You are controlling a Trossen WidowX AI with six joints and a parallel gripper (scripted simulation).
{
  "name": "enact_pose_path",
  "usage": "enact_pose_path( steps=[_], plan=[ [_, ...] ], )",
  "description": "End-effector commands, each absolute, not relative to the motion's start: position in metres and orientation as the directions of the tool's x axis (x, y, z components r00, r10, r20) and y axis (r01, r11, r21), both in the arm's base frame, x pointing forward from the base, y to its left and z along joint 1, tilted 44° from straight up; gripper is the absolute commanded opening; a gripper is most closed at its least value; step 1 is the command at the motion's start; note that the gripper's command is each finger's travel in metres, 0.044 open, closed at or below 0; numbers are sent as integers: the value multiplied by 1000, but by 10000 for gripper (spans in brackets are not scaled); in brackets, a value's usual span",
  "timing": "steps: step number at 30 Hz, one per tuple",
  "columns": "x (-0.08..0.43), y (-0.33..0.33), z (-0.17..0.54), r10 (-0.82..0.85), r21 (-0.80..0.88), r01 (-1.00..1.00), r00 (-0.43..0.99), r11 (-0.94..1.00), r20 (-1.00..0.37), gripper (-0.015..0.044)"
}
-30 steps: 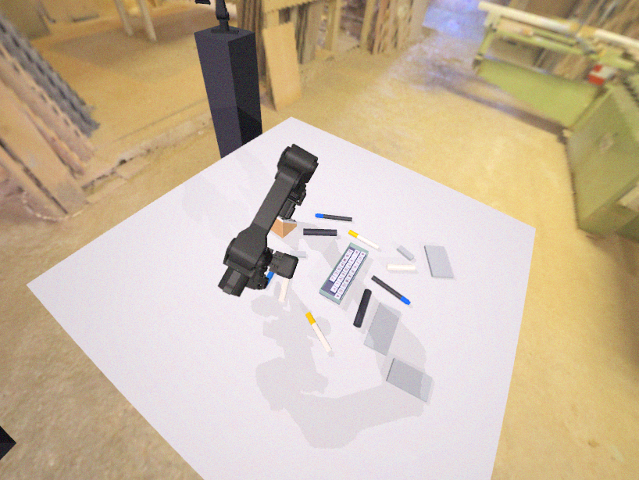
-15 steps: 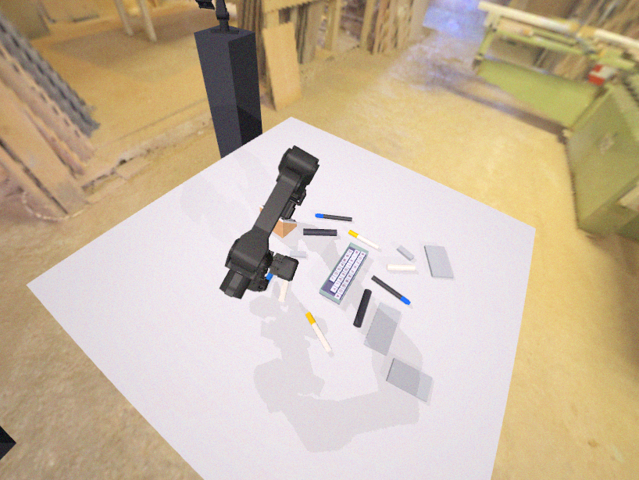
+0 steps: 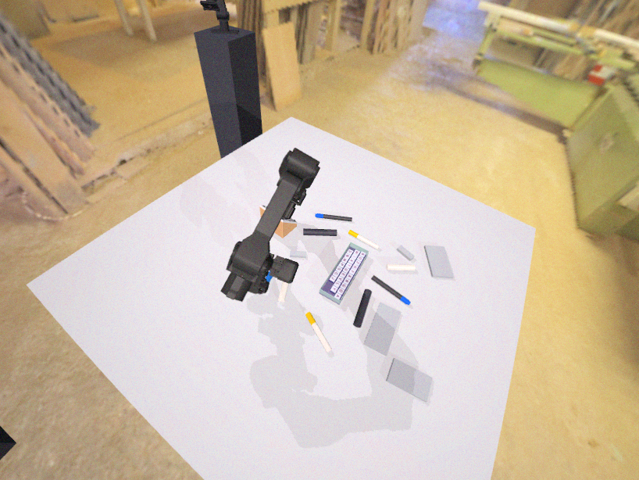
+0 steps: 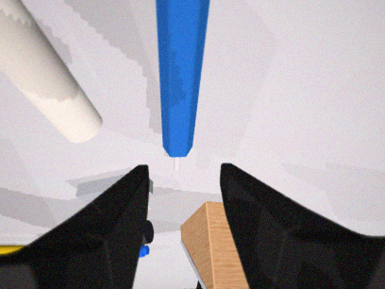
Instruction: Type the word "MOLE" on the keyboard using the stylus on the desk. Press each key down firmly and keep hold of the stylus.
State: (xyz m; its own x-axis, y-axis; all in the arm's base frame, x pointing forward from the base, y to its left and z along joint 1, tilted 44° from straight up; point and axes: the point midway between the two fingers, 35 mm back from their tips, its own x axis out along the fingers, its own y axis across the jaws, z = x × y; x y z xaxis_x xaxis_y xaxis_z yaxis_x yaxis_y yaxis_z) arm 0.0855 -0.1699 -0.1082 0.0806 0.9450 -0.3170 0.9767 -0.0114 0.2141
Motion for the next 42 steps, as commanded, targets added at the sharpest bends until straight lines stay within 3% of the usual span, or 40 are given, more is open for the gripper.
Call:
enact_pose_path(
  steps=[1,42],
  plan=[
    [87,-167,-110,945,212,977,86,-18,-315,150],
    [93,-144,-135,945,213,977,86,-19,-314,150]
  ],
)
